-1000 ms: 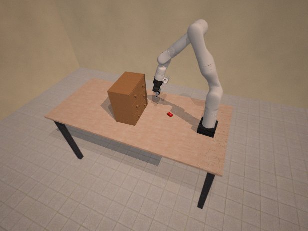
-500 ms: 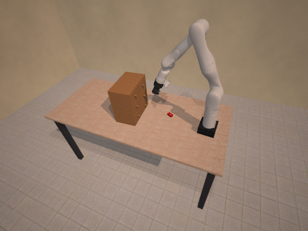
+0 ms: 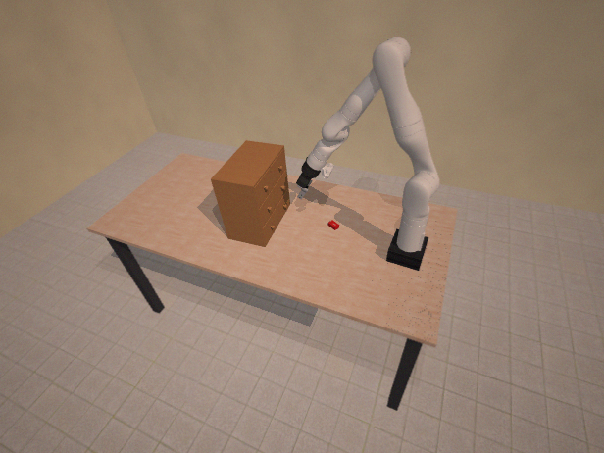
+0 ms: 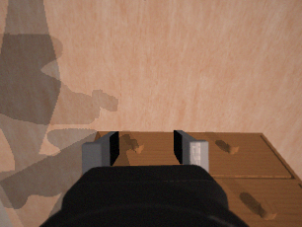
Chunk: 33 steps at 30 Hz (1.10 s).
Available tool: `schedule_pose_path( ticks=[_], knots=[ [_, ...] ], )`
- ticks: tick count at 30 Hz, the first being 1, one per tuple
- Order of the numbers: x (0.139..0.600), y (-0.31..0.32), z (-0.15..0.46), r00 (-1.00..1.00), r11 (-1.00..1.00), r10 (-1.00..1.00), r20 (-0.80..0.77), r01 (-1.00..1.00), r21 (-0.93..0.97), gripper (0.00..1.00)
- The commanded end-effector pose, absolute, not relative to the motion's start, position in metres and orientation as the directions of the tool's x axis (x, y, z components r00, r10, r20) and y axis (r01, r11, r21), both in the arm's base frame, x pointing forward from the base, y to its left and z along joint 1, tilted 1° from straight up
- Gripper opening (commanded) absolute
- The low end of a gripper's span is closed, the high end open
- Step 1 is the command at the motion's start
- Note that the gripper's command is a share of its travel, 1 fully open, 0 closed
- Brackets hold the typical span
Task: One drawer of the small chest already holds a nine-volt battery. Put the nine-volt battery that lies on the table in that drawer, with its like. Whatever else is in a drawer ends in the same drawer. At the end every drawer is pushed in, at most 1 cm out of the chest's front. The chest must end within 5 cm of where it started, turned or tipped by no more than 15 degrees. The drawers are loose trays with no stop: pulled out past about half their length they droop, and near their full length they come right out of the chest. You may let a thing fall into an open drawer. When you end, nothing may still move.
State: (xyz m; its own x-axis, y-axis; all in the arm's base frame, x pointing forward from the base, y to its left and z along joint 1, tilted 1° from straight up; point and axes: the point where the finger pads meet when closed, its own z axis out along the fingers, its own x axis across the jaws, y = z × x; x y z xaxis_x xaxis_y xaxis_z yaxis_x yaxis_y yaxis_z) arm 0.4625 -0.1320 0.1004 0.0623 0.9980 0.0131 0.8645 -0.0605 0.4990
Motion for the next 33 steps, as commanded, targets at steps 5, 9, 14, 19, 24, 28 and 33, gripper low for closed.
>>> schedule_pose_path(
  ticks=[5,9,14,19,24,28,33],
  knots=[
    [0.458,-0.144,0.092,0.09,-0.089,0.996,0.023,0.848,0.522,1.0],
    [0.46,-0.144,0.088,0.09,-0.088,0.996,0.023,0.833,0.547,1.0],
    [0.463,-0.145,0.083,0.09,-0.086,0.996,0.022,0.813,0.575,1.0],
    [0.466,-0.145,0.08,0.09,-0.086,0.996,0.023,0.798,0.597,1.0],
    [0.468,-0.145,0.077,0.09,-0.085,0.996,0.022,0.783,0.616,1.0],
    [0.47,-0.145,0.074,0.09,-0.084,0.996,0.023,0.769,0.633,1.0],
    [0.472,-0.145,0.071,0.09,-0.083,0.996,0.022,0.754,0.652,1.0]
  ],
)
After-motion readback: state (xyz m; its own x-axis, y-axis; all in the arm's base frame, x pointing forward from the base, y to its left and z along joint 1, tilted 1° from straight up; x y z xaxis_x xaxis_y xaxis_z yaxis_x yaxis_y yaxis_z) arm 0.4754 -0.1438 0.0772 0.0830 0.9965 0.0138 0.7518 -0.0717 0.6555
